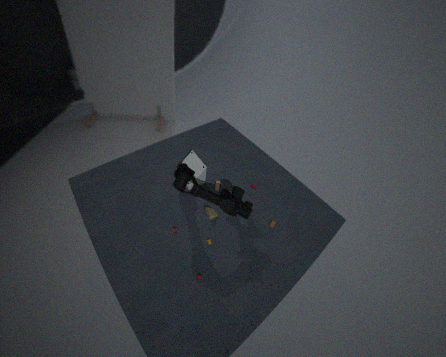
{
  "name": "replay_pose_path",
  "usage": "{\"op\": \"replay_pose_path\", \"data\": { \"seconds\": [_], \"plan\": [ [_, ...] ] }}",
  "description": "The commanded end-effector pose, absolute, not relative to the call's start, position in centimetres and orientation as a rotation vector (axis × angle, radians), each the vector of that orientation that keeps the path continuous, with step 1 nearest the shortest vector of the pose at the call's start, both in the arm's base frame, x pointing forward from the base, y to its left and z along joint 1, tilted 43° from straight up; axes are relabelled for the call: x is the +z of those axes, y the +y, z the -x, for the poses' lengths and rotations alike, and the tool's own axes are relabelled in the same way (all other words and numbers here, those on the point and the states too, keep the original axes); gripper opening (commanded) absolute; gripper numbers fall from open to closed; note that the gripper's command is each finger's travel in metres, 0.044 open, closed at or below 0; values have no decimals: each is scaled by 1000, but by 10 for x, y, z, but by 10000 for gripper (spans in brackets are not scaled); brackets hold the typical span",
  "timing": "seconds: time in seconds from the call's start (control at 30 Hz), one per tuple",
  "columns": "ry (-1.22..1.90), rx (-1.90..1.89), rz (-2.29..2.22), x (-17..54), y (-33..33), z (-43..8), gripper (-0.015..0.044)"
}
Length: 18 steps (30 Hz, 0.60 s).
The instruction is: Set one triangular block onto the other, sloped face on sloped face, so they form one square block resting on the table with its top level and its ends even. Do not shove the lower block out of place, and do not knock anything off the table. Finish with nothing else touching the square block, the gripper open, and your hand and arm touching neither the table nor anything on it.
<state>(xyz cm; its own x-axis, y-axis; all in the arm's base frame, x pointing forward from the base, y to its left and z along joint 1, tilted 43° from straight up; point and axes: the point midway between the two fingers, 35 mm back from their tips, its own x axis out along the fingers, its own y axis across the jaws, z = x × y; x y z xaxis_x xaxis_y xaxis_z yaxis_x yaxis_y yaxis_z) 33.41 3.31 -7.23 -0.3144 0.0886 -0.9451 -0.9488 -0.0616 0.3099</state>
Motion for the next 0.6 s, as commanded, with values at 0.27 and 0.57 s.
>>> {"op": "replay_pose_path", "data": {
  "seconds": [0.27, 0.57],
  "plan": [
    [1470, 1475, 1117, -37, 86, -339, 440],
    [2069, 693, 1997, -78, 92, -319, 440]
  ]
}}
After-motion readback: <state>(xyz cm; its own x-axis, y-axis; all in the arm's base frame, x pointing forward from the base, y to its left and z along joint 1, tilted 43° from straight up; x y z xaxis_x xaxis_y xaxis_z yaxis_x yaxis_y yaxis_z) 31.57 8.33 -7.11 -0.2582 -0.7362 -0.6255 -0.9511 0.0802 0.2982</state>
